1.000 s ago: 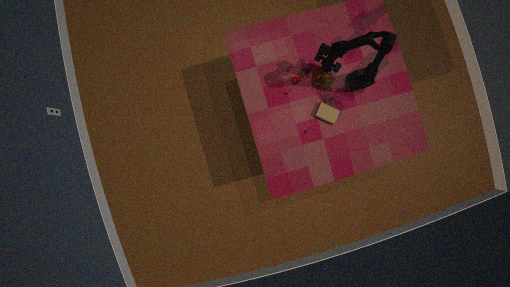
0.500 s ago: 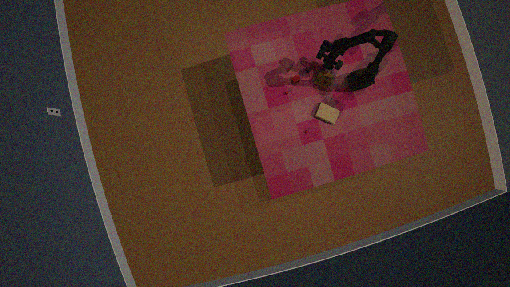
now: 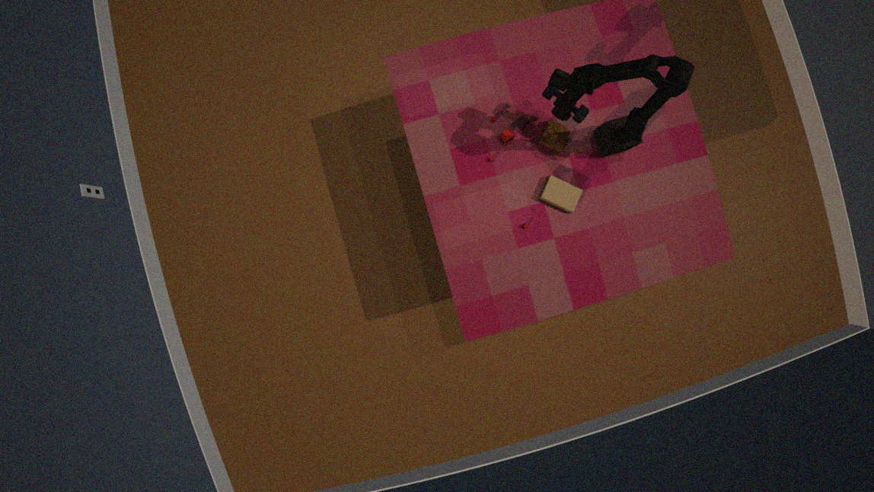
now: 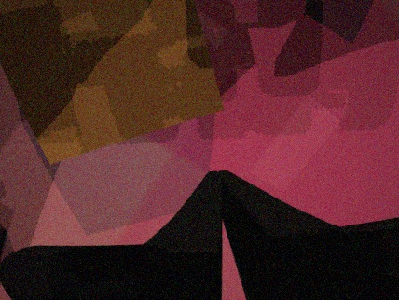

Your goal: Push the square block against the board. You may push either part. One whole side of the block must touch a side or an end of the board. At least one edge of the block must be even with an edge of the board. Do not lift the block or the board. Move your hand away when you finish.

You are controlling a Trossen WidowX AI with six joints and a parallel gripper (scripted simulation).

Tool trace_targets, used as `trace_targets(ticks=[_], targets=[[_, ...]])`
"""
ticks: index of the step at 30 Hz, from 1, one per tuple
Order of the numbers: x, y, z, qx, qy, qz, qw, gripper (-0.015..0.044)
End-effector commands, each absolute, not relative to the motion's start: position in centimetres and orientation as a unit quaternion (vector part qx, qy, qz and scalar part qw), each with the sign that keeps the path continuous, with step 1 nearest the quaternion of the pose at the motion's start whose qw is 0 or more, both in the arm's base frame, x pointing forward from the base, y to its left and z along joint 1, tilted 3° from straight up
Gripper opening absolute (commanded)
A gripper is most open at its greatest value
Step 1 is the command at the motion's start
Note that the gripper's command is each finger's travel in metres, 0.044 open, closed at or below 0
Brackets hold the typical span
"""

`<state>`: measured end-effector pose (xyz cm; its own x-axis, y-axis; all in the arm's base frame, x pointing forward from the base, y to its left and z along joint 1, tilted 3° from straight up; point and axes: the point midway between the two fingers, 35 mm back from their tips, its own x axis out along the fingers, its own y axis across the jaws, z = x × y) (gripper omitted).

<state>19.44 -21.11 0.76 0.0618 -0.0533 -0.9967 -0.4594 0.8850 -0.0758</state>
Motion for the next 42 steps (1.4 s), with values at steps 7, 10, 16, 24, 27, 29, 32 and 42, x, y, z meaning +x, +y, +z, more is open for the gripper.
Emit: trace_targets(ticks=[7,10,16,24,27,29,32,42], targets=[[26.1,-13.1,0.6,-0.074,0.684,0.046,0.724,0.0],[27.6,-10.1,0.5,-0.035,0.686,0.012,0.727,0.0],[29.5,-3.6,0.5,0.043,0.684,-0.057,0.726,0.0],[29.6,5.1,0.4,0.139,0.672,-0.144,0.713,0.0],[29.1,8.0,0.3,0.168,0.666,-0.17,0.707,0.0],[28.6,9.9,0.3,0.188,0.661,-0.189,0.702,0.0],[27.6,12.7,0.2,0.22,0.651,-0.218,0.693,0.0],[24.2,18.9,0.2,0.298,0.622,-0.287,0.665,0.0]])
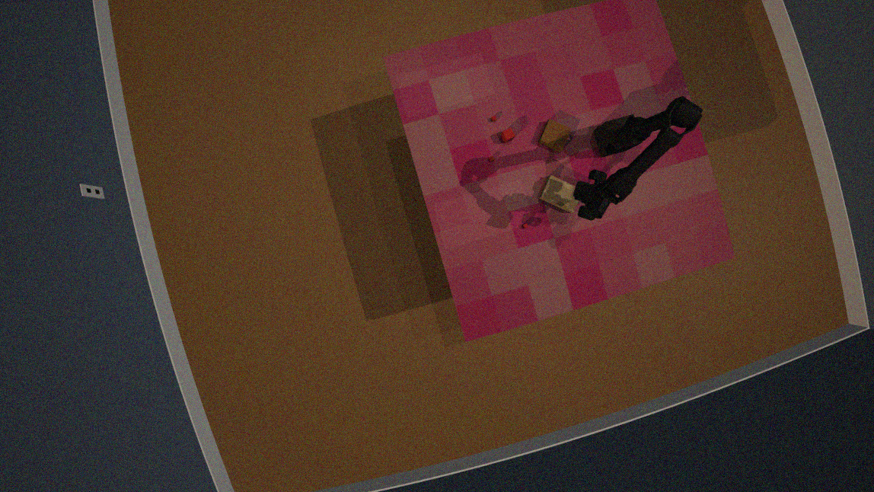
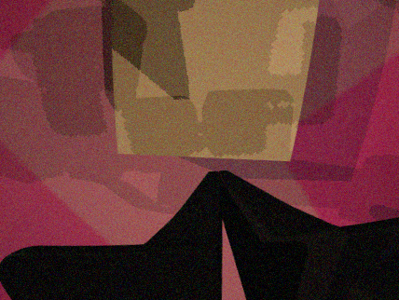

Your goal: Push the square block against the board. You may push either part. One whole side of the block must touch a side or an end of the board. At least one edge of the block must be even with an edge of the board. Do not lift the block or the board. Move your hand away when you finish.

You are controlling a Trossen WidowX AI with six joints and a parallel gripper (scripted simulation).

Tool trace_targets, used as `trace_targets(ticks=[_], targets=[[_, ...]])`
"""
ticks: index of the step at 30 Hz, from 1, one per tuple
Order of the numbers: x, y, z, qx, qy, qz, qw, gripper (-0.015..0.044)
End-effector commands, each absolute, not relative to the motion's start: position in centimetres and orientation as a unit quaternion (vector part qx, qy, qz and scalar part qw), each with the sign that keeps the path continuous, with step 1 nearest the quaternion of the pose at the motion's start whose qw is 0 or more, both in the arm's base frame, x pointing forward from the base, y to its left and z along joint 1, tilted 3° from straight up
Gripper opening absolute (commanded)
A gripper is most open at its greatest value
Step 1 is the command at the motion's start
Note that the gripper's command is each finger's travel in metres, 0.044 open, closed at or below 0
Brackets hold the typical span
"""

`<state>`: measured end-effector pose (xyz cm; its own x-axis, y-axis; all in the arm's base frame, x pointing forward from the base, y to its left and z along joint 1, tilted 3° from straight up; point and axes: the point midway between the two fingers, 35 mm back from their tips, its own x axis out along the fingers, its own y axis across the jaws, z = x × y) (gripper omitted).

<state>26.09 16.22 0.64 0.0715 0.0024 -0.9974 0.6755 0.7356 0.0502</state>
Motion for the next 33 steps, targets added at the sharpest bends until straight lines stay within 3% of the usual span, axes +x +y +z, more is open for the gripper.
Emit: trace_targets(ticks=[1,8,13,33], targets=[[24.2,18.9,0.2,0.298,0.622,-0.287,0.665,0.0],[24.3,18.9,-0.1,0.298,0.622,-0.287,0.665,0.0],[24.6,18.8,-5.3,0.298,0.622,-0.287,0.665,0.0],[26.1,17.5,-5.2,0.297,0.622,-0.287,0.665,0.0]])
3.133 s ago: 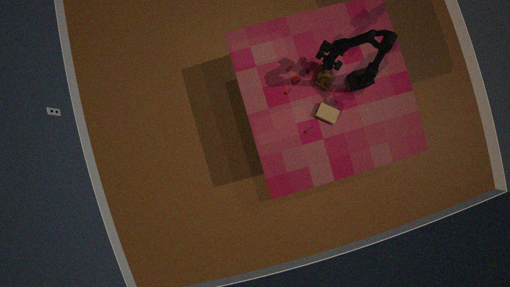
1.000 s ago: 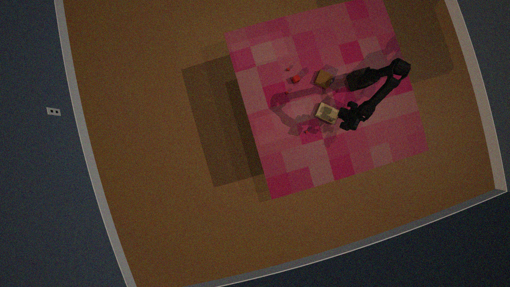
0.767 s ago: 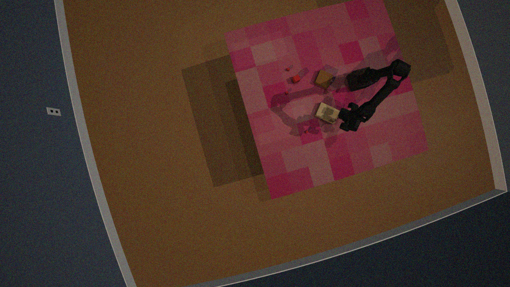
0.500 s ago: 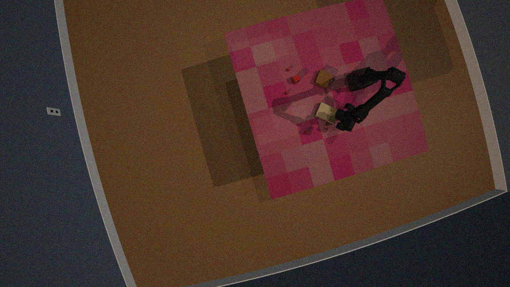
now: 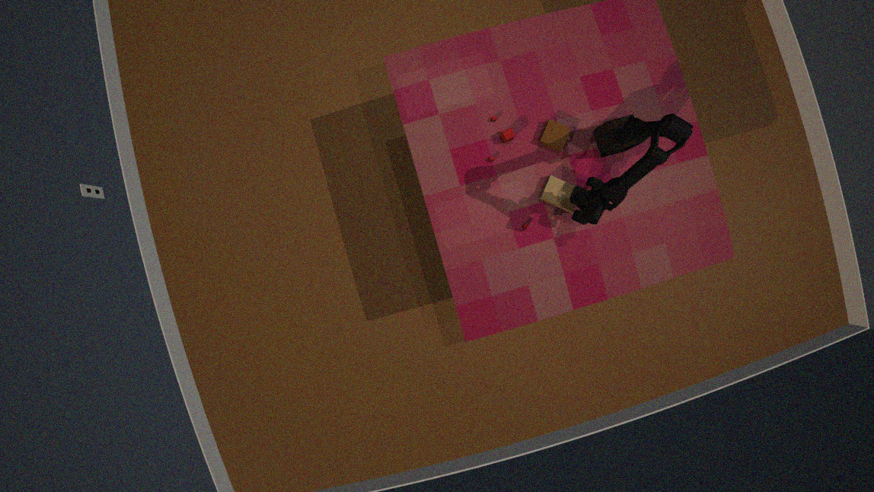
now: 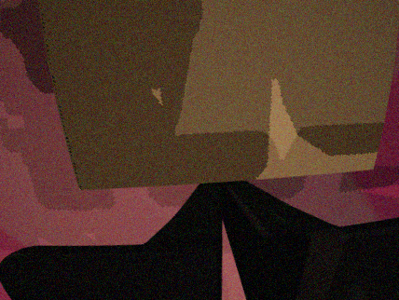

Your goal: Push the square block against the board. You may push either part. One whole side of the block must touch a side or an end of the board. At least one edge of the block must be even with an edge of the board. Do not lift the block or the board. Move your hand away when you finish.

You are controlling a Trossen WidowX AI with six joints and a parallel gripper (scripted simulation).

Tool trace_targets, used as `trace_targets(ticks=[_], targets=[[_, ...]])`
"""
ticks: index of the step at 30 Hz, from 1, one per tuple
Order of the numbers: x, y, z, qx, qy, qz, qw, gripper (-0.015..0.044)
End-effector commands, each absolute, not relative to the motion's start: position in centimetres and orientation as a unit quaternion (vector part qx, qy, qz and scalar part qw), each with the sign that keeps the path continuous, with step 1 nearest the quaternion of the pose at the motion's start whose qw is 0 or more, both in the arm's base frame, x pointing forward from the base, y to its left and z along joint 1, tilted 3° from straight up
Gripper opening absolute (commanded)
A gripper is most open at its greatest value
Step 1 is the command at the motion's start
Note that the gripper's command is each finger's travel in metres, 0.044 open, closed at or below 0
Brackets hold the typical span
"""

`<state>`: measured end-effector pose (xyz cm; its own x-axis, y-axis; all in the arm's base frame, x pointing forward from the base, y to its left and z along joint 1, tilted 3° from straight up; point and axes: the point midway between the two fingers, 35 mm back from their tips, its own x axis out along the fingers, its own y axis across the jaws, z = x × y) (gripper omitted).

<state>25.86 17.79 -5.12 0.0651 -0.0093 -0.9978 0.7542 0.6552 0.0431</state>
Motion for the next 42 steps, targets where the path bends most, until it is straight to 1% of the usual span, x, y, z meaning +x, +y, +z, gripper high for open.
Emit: trace_targets(ticks=[1,42], targets=[[26.2,17.4,-5.2,0.297,0.622,-0.287,0.665,0.0],[30.1,13.1,-4.8,0.297,0.62,-0.288,0.667,0.0]])
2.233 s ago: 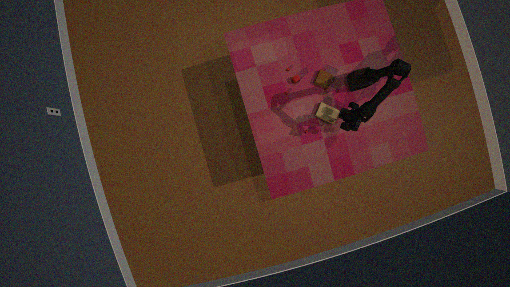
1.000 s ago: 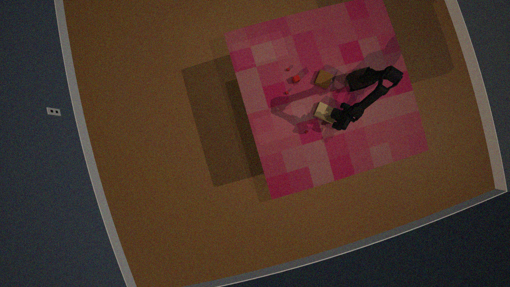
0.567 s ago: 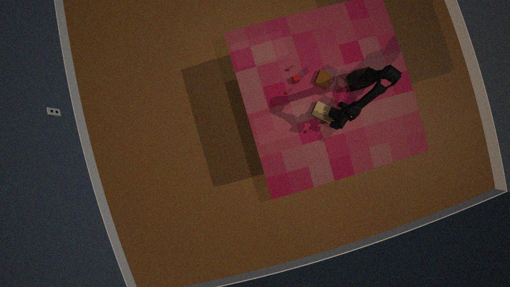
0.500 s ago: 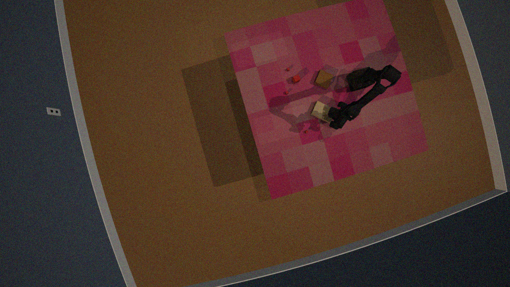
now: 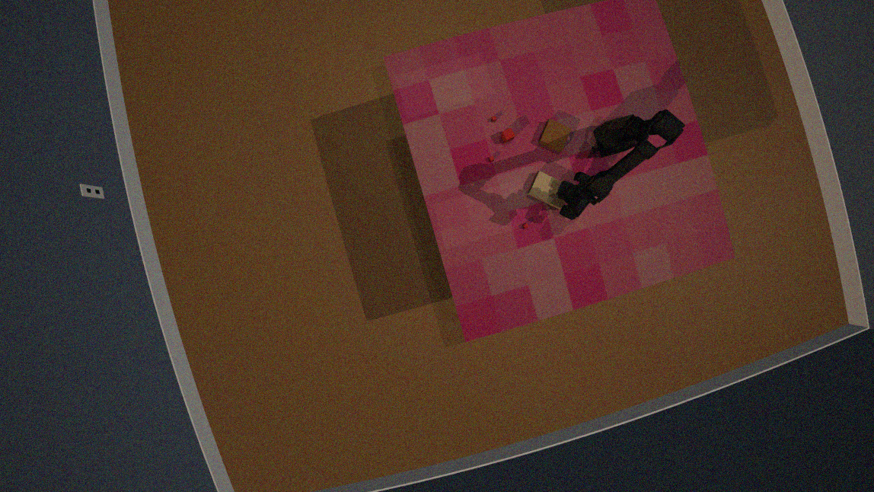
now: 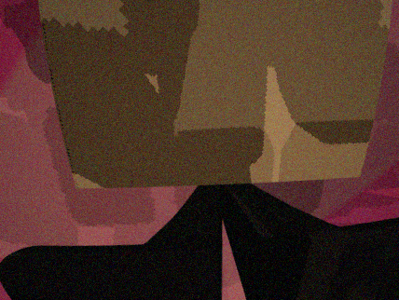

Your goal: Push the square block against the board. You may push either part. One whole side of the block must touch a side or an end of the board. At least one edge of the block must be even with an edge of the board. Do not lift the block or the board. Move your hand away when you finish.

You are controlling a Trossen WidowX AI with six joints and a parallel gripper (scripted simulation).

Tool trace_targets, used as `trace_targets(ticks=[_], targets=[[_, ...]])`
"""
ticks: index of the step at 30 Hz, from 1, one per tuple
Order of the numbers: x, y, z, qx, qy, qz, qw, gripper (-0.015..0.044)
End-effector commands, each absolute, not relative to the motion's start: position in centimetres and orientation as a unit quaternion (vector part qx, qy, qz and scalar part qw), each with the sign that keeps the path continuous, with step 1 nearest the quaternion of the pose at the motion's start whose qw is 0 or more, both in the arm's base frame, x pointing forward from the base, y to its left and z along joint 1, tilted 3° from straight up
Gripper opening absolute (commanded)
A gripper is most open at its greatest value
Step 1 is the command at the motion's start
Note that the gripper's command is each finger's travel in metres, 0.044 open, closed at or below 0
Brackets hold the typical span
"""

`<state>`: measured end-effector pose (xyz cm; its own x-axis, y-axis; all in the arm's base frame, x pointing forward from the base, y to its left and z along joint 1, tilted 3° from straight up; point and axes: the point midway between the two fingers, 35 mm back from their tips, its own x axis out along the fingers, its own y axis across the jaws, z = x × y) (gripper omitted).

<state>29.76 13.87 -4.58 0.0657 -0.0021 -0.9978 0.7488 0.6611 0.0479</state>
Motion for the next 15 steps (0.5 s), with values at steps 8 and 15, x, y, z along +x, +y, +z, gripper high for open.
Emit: trace_targets(ticks=[8,15], targets=[[30.8,12.2,-4.8,0.297,0.62,-0.288,0.667,0.0],[31.4,11.4,-4.7,0.296,0.619,-0.288,0.668,0.0]])
